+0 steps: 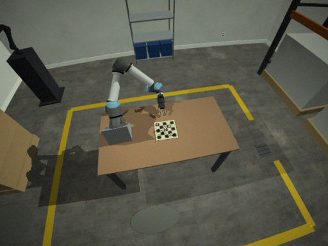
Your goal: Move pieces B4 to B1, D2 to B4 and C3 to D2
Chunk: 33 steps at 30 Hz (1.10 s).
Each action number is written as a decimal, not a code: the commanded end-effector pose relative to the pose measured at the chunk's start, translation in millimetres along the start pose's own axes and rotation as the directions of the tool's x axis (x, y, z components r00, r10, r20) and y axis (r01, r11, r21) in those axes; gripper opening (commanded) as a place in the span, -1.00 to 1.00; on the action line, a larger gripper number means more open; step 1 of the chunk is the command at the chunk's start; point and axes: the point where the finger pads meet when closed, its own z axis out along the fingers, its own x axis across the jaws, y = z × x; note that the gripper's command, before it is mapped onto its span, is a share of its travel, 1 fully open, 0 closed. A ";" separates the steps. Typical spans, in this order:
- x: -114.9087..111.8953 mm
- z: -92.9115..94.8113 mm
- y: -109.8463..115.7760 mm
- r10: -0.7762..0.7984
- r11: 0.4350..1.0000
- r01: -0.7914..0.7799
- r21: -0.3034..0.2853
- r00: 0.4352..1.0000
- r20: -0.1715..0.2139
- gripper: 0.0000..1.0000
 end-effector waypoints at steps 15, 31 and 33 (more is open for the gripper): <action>-2.6 -30.5 -57.1 0.001 1.000 -0.002 -0.004 1.000 -0.003 1.00; -3.8 -40.2 -77.5 0.005 1.000 -0.005 -0.007 1.000 -0.006 1.00; -3.8 -38.0 -78.4 0.010 1.000 -0.011 -0.014 1.000 -0.014 1.00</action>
